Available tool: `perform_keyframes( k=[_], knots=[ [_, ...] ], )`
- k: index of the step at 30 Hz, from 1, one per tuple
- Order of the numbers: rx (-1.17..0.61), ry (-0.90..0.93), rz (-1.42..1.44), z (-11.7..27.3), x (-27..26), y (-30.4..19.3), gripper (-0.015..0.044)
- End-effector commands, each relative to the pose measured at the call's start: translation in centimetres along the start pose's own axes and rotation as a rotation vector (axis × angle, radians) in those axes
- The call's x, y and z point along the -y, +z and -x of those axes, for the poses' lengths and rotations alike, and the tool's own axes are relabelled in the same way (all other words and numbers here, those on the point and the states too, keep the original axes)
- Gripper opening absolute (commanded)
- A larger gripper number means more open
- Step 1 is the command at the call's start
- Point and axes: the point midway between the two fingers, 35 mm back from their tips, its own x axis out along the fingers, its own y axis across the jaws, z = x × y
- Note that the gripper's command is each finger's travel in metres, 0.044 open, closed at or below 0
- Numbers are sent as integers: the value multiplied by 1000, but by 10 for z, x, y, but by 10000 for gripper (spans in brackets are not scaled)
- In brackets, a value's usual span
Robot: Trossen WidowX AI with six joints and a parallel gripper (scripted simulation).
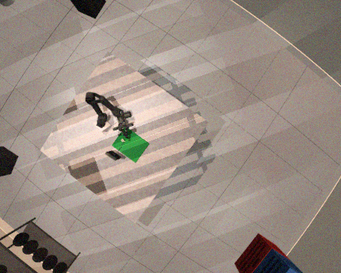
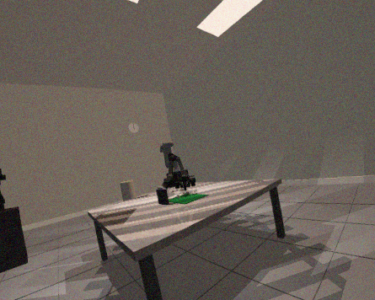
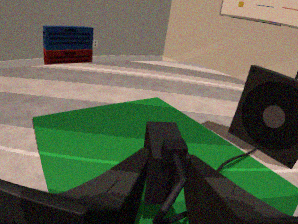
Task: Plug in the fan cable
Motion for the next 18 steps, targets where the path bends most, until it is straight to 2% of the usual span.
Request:
perform_keyframes(
  k=[1,18],
  knots=[
    [3,2,-4,-1,0,-4,0],
    [2,1,-4,-3,0,-19,0]
  ],
)
